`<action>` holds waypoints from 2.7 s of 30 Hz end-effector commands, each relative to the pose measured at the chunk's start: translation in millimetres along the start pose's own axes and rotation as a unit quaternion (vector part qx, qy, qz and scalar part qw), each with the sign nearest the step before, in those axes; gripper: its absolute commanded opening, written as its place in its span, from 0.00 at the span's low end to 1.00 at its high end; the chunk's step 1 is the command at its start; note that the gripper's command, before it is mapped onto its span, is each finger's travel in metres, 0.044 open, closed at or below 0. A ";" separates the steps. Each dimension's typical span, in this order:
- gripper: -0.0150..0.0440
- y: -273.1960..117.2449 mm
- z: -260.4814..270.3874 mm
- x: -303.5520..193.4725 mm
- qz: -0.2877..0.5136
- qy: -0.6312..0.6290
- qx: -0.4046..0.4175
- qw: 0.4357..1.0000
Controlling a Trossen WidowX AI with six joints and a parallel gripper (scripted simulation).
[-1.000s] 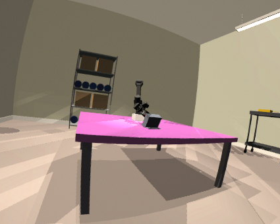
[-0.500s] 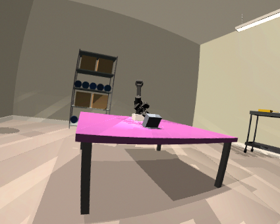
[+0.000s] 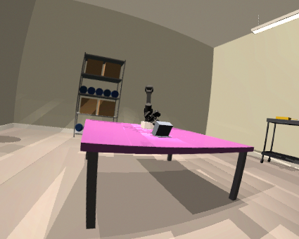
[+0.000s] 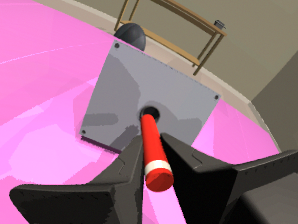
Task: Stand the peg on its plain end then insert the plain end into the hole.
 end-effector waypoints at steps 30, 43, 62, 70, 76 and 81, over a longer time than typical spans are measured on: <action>0.25 1.9 -4.2 3.0 0.000 0.000 0.000 1.000; 0.25 5.3 -4.9 3.6 -0.001 0.000 0.000 1.000; 0.25 9.7 -5.9 3.1 -0.001 0.000 0.000 1.000; 0.25 11.7 -6.1 2.9 -0.001 0.000 -0.001 1.000; 0.25 13.1 -6.3 3.0 -0.001 0.000 -0.001 1.000; 0.25 14.4 -6.3 3.0 -0.001 0.000 -0.001 1.000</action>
Point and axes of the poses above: the point midway between the two fingers, 35 mm back from their tips, its own y axis out along the fingers, its own z axis across the jaws, x = y × z, the point moved 8 cm from there along -y, back along the fingers, and after that the axes turned 5 degrees about y, right-handed, at the moved point
